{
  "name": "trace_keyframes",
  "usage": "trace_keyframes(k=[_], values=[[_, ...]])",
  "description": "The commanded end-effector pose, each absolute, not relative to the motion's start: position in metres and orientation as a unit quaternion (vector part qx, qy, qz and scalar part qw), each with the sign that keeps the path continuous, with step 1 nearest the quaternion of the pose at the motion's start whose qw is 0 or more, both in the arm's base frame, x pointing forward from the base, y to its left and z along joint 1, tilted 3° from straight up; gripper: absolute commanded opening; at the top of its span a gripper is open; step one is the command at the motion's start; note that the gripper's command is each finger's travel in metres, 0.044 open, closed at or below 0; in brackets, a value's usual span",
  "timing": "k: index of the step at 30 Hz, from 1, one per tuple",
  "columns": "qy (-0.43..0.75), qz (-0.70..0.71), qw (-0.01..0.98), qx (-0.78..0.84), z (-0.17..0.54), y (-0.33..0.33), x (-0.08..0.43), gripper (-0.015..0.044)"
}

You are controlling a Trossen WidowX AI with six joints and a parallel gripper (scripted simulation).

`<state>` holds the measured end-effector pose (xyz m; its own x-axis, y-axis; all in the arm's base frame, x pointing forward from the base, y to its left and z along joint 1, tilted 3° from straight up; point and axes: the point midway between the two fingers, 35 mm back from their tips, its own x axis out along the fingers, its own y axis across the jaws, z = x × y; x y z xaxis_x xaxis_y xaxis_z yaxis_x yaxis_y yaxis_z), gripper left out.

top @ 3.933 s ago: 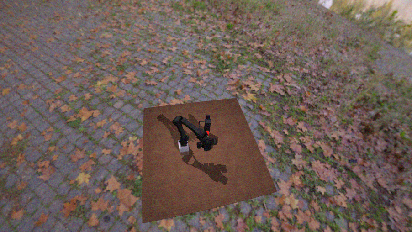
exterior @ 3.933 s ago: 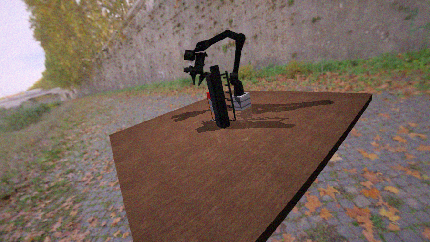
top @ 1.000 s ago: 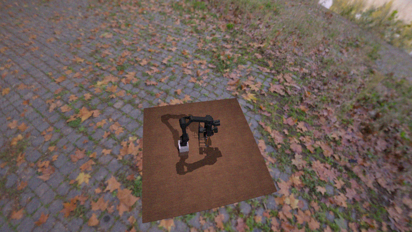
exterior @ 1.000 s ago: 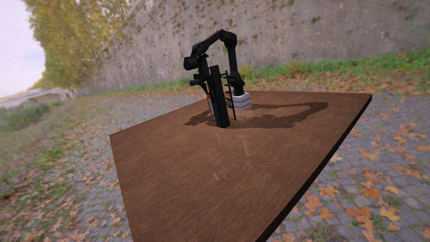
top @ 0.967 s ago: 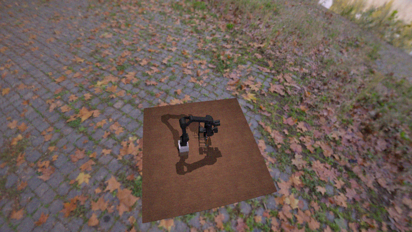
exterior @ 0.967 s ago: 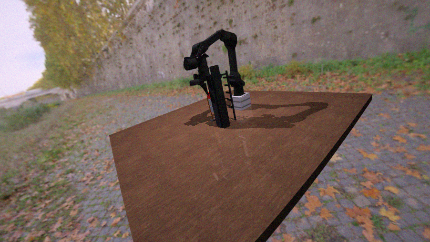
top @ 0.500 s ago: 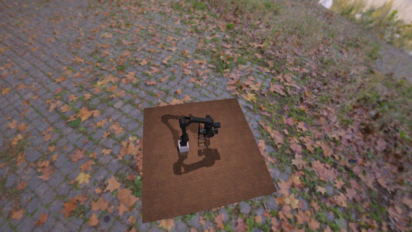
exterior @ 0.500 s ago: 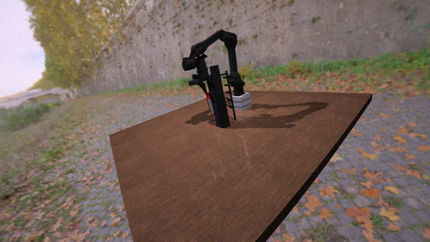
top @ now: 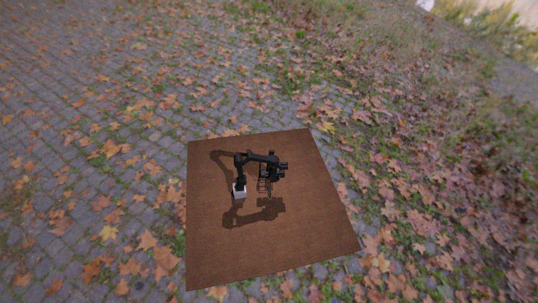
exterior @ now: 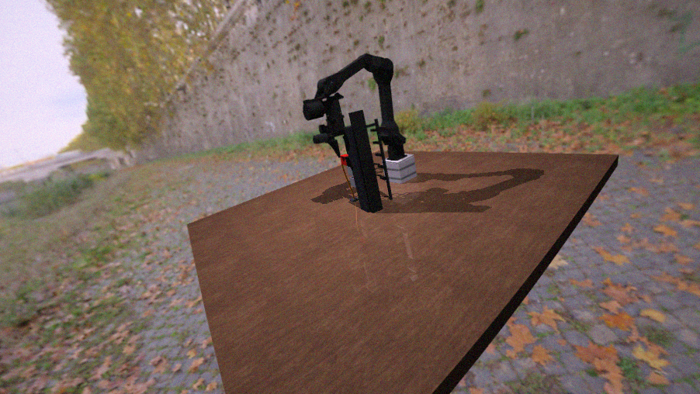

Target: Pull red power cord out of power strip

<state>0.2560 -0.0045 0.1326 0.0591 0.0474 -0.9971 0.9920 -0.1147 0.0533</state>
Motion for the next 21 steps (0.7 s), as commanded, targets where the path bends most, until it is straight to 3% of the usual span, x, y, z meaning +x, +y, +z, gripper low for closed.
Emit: trace_keyframes(k=[1,7,13,21], values=[[0.466,-0.503,0.472,0.555,0.133,-0.005,0.257,0.0289],[0.465,-0.503,0.473,0.554,0.134,-0.015,0.256,0.0440],[0.464,-0.504,0.474,0.553,0.142,-0.063,0.249,0.0440],[0.464,-0.505,0.474,0.553,0.142,-0.065,0.249,0.0440]])
